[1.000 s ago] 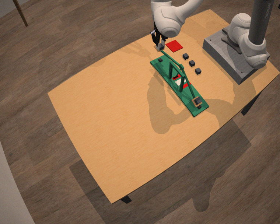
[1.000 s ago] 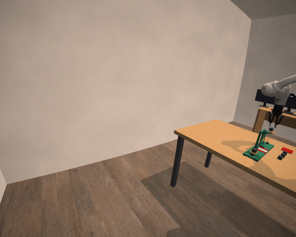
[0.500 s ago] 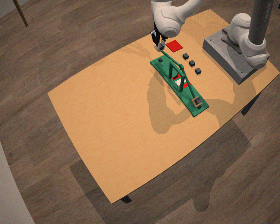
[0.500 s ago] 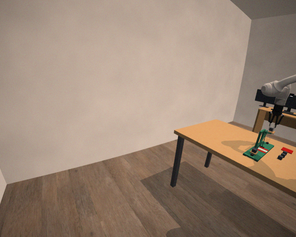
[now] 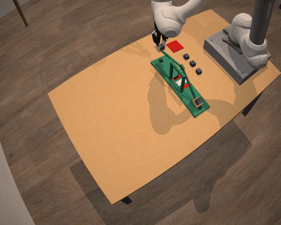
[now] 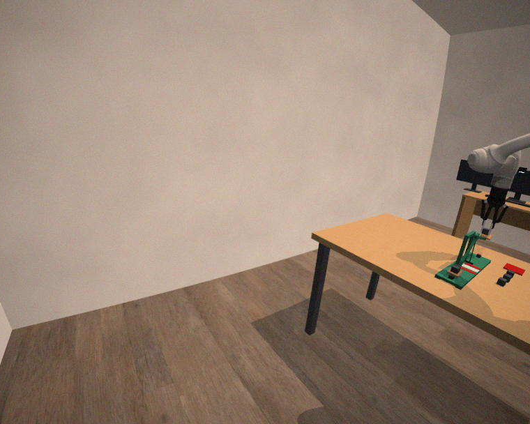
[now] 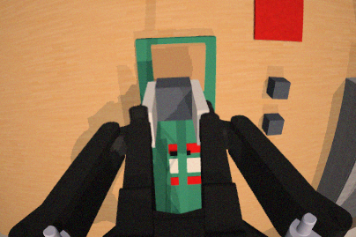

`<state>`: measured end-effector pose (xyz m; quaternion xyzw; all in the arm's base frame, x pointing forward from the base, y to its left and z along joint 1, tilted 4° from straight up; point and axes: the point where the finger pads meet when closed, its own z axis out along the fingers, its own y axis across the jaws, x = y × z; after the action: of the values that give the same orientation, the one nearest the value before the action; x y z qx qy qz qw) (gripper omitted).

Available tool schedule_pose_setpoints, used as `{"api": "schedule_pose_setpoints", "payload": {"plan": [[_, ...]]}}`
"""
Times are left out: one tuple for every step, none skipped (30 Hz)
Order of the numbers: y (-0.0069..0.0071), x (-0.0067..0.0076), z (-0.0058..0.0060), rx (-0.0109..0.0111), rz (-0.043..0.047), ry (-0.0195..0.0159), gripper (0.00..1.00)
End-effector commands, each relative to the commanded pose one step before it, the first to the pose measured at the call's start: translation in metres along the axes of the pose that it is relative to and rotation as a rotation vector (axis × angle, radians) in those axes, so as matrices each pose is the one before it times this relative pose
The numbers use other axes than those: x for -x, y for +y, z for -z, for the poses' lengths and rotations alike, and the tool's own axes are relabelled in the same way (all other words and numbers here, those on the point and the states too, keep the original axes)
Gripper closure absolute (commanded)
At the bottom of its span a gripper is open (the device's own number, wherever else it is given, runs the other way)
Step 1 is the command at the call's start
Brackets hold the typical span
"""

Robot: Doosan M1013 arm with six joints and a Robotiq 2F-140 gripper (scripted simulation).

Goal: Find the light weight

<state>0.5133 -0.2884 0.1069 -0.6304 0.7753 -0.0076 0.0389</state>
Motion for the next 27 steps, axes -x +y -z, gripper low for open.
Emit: {"api": "schedule_pose_setpoints", "payload": {"plan": [[0.00076, -0.00219, 0.00462, 0.00170, -0.00224, 0.00277, 0.76], [0.00000, 0.00000, 0.00000, 0.00000, 0.00000, 0.00000, 0.76], [0.00000, 0.00000, 0.00000, 0.00000, 0.00000, 0.00000, 0.76], [0.00006, 0.00000, 0.00000, 0.00000, 0.00001, 0.00000, 0.76], [0.00042, 0.00000, 0.00000, 0.00000, 0.00009, 0.00000, 0.76], [0.00106, 0.00000, 0.00000, 0.00000, 0.00022, 0.00000, 0.76], [0.00192, 0.00000, 0.00000, 0.00000, 0.00039, 0.00000, 0.76], [0.00293, 0.00000, 0.00000, 0.00000, 0.00031, 0.00000, 0.76], [0.00000, 0.00000, 0.00000, 0.00000, 0.00000, 0.00000, 0.76], [0.00000, 0.00000, 0.00000, 0.00000, 0.00000, 0.00000, 0.76], [0.00404, 0.00001, 0.00000, 0.00000, 0.00000, 0.00000, 0.76], [0.00518, 0.00001, 0.00000, 0.00000, 0.00000, 0.00000, 0.76], [0.00631, 0.00001, 0.00000, 0.00000, 0.00000, 0.00000, 0.76], [0.00739, 0.00002, 0.00000, 0.00000, 0.00000, 0.00000, 0.76], [0.00837, 0.00001, 0.00000, 0.00000, 0.00000, 0.00000, 0.76], [0.00922, 0.00002, 0.00000, 0.00000, 0.00000, 0.00000, 0.76], [0.00992, 0.00002, 0.00000, 0.00000, 0.00000, 0.00000, 0.76], [0.01045, 0.00002, 0.00000, 0.00000, 0.00000, 0.00000, 0.76], [0.01079, 0.00002, 0.00000, 0.00000, 0.00000, 0.00000, 0.76], [0.01093, 0.00002, 0.00000, 0.00000, 0.00000, 0.00000, 0.76], [0.01088, 0.00002, 0.00000, 0.00000, 0.00000, 0.00000, 0.76], [0.01063, 0.00002, 0.00000, 0.00000, 0.00000, 0.00000, 0.76], [0.01020, 0.00002, 0.00000, 0.00000, 0.00000, 0.00000, 0.76], [0.00959, 0.00002, 0.00000, 0.00000, 0.00000, 0.00000, 0.76], [0.00884, 0.00002, 0.00000, 0.00000, 0.00000, 0.00000, 0.76], [0.00000, 0.00000, 0.00000, 0.00000, 0.00000, 0.00000, 0.76], [0.00000, 0.00000, 0.00000, 0.00000, 0.00000, 0.00000, 0.76]]}}
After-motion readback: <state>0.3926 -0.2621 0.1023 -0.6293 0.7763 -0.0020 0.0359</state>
